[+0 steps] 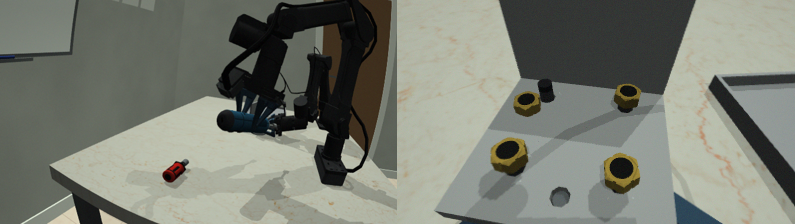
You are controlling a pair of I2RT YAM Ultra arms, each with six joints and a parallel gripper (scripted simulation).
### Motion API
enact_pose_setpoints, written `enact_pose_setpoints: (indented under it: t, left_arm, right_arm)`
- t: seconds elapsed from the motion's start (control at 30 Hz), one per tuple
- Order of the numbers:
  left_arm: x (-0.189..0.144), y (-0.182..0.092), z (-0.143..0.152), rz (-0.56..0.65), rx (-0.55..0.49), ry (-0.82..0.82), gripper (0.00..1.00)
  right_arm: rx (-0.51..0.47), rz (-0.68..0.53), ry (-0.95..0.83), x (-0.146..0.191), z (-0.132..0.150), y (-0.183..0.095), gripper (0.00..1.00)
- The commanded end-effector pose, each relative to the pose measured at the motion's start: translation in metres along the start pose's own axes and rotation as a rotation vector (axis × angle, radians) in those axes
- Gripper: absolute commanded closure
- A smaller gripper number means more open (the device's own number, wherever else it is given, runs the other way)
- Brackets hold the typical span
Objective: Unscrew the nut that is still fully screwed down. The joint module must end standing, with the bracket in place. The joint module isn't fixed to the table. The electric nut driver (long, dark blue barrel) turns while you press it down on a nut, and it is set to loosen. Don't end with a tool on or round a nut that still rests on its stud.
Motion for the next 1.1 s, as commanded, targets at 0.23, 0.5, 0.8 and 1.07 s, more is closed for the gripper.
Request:
enact_pose_setpoints:
  t: [0.23, 0.5, 0.8, 1.07]
  left_arm:
    - [0.012, -0.007, -0.021, -0.042, 0.018, -0.142, 0.58]
    - [0.03, -0.012, -0.03, -0.079, 0.042, -0.255, 0.58]
    - [0.051, 0.0, -0.035, -0.161, 0.122, -0.369, 0.58]
    - [0.069, -0.007, -0.041, -0.196, 0.147, -0.484, 0.58]
  right_arm:
    - [-0.025, 0.0, 0.043, 0.007, -0.014, 0.003, 0.41]
    - [-0.025, 0.0, 0.043, 0.007, -0.014, 0.003, 0.41]
    - [-0.025, 0.0, 0.043, 0.007, -0.014, 0.003, 0.41]
    - [-0.025, 0.0, 0.043, 0.007, -0.014, 0.003, 0.41]
Point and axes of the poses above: on each arm, the point where the finger pads meet when closed, its own y axis out along the fingers, its own x axis across the jaws, z = x × y, the point moved 5 cm from there along -y, back along the fingers, and after that the axes turned 2 degrees about y, right-handed, at the moved point
